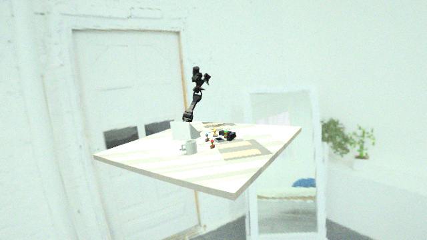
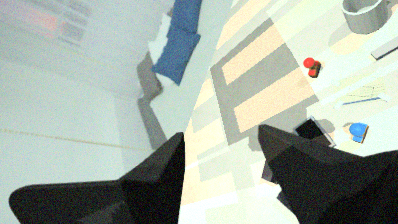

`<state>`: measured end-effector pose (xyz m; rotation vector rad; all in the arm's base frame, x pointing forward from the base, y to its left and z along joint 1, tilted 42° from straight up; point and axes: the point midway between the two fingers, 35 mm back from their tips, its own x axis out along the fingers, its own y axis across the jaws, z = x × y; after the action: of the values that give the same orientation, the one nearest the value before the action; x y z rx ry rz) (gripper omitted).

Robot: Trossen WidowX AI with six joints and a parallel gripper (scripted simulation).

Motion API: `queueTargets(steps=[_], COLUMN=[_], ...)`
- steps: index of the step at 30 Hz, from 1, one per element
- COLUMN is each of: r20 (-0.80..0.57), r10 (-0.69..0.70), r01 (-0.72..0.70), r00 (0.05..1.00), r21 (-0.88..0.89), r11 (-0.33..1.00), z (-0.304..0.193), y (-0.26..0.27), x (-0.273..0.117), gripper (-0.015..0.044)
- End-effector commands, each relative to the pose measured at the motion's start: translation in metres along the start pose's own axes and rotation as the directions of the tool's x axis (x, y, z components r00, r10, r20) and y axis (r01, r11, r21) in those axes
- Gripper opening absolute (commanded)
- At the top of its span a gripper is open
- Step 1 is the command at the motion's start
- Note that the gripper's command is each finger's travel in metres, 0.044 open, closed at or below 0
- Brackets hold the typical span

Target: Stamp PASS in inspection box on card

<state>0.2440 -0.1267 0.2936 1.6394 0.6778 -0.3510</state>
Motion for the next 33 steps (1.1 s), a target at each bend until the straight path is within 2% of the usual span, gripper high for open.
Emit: queueTargets(steps=[1,5,11,19,24,33], r20=[-0.147,-0.263,-0.416,-0.514,-0.516,-0.516], r10=[-0.094,-0.18,-0.335,-0.592,-0.71,-0.712], r01=[0.073,0.094,0.05,-0.145,-0.302,-0.307], r00=[0.985,0.948,0.845,0.62,0.479,0.476], r21=[-0.144,-0.31,-0.562,-0.817,-0.856,-0.856], r11=[0.987,0.946,0.825,0.558,0.419,0.415], z=[-0.017,-0.036,-0.08,-0.165,-0.21,-0.209], y=[-0.002,-0.006,-0.024,-0.084,-0.129,-0.129], x=[0.045,0.087,0.153,0.226,0.246,0.25], gripper=[0.0224,0.0224,0.0224,0.0224,0.0224,0.0224])
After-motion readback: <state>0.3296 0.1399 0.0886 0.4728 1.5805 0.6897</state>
